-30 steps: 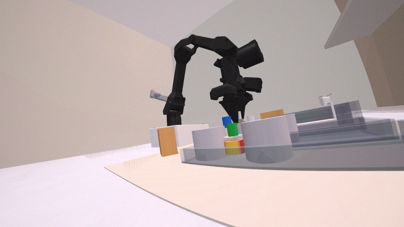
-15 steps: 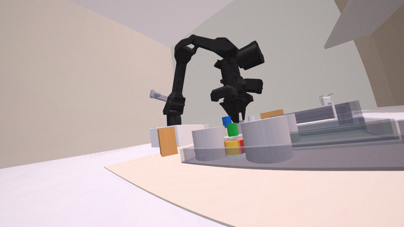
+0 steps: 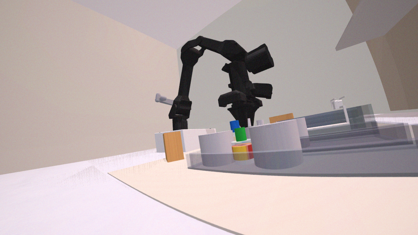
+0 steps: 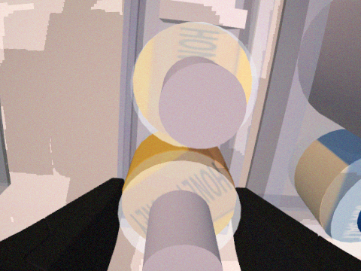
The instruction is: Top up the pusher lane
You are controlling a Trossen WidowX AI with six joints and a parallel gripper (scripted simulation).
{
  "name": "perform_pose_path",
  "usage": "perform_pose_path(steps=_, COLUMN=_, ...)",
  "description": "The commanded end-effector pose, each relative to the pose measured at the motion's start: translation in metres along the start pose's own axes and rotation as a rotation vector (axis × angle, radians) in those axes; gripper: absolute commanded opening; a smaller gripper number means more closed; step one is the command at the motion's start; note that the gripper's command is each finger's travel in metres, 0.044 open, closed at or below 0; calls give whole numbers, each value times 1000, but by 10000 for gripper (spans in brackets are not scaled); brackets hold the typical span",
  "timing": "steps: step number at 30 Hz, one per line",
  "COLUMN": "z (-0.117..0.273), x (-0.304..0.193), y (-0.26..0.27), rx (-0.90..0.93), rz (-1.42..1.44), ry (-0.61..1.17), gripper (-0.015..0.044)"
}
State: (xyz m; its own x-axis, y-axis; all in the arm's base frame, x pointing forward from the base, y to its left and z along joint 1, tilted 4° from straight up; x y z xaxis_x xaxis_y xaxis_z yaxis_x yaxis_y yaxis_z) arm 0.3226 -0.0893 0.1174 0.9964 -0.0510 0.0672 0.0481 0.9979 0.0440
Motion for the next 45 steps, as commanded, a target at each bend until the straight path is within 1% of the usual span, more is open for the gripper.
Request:
perform_pose_path(steps=1, z=-1, x=3, y=-1, rx=-6, rz=-5, ry=-18, gripper=0)
perform_pose_path(steps=45, z=-12, x=-2, y=0, rx=-5, rz=-5, ry=-18, gripper=0)
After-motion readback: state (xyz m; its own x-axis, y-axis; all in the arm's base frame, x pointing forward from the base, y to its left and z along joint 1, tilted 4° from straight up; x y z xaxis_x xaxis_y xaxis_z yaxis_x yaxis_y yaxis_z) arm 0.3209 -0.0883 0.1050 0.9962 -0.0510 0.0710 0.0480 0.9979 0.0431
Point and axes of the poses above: the point midway between the two fingers, 35 mm back from their tips, its own z axis back along the fingers, its own y axis across the jaws, x = y × z, the point moved 10 cm from there along z, back along the fingers, and after that the axes turned 9 degrees about z, right-handed, at the moved point
